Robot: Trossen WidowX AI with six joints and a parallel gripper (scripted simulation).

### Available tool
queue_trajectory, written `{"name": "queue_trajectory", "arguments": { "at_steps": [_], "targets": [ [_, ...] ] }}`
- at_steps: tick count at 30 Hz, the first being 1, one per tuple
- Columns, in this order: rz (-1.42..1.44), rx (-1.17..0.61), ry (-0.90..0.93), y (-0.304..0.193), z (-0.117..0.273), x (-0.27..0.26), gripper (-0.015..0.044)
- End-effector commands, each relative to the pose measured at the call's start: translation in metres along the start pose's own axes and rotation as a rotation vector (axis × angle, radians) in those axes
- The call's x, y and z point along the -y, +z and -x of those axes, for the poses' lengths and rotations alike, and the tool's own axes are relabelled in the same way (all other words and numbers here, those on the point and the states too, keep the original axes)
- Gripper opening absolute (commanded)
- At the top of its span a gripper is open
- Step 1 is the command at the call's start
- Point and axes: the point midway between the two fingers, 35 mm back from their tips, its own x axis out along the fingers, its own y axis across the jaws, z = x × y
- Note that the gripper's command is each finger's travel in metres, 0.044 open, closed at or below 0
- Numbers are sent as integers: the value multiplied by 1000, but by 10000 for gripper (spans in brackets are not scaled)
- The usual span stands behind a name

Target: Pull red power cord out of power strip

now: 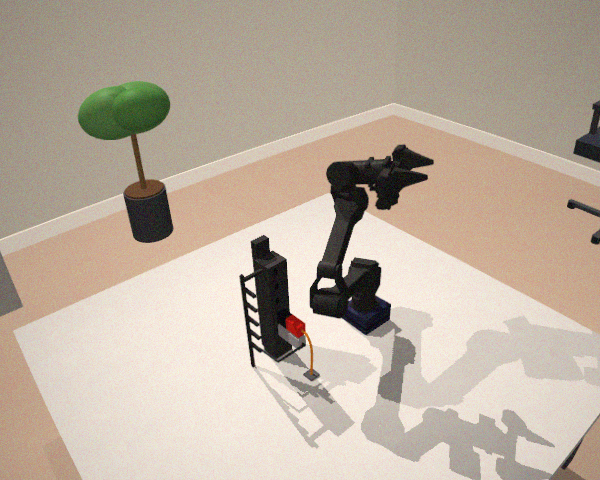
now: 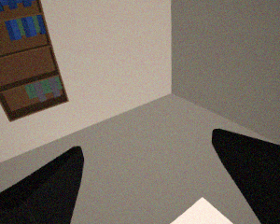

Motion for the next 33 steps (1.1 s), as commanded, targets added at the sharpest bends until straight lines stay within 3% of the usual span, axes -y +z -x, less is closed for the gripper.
{"name": "queue_trajectory", "arguments": {
  "at_steps": [1, 9, 33],
  "targets": [
    [2, 0, -1, 0, 0, 0, 374],
    [128, -33, -94, -6, -1, 24, 164],
    [601, -378, -582, -41, 43, 147, 160]
  ]
}}
